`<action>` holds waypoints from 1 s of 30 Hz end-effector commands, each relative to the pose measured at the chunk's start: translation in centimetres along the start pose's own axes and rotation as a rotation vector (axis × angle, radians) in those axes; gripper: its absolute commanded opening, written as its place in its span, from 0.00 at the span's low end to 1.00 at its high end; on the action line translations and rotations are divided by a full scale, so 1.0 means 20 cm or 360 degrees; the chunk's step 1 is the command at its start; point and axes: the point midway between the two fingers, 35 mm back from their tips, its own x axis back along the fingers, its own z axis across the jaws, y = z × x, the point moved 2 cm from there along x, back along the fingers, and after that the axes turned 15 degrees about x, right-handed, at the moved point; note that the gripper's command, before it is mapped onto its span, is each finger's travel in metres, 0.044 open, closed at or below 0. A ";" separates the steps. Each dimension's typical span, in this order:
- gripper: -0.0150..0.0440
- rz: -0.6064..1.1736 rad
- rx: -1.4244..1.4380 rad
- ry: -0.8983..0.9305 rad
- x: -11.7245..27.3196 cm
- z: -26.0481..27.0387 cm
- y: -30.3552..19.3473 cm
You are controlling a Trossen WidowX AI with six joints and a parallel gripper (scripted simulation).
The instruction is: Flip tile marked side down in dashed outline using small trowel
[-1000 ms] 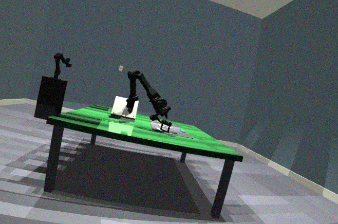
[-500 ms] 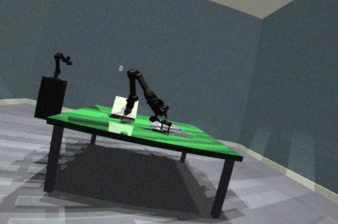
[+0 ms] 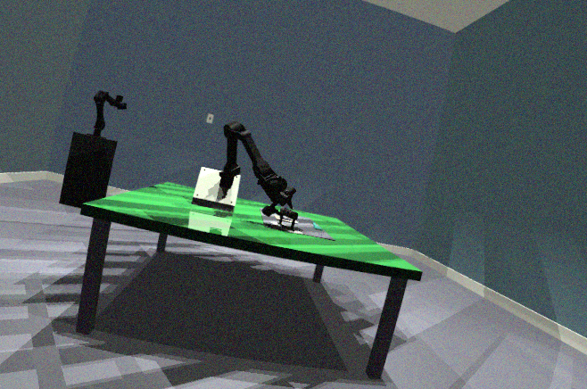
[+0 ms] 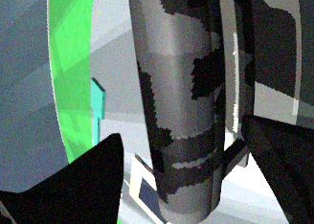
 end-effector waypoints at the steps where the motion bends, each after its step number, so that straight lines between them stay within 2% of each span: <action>1: 0.76 0.0007 -0.0008 -0.0005 -0.03 0.00 -0.01; 16: 0.76 0.0007 -0.0008 -0.0005 -0.14 0.00 -0.02; 21: 0.54 0.0007 -0.0008 -0.0005 -0.14 0.00 -0.02; 30: 0.44 0.0007 -0.0008 -0.0005 -0.14 0.00 -0.02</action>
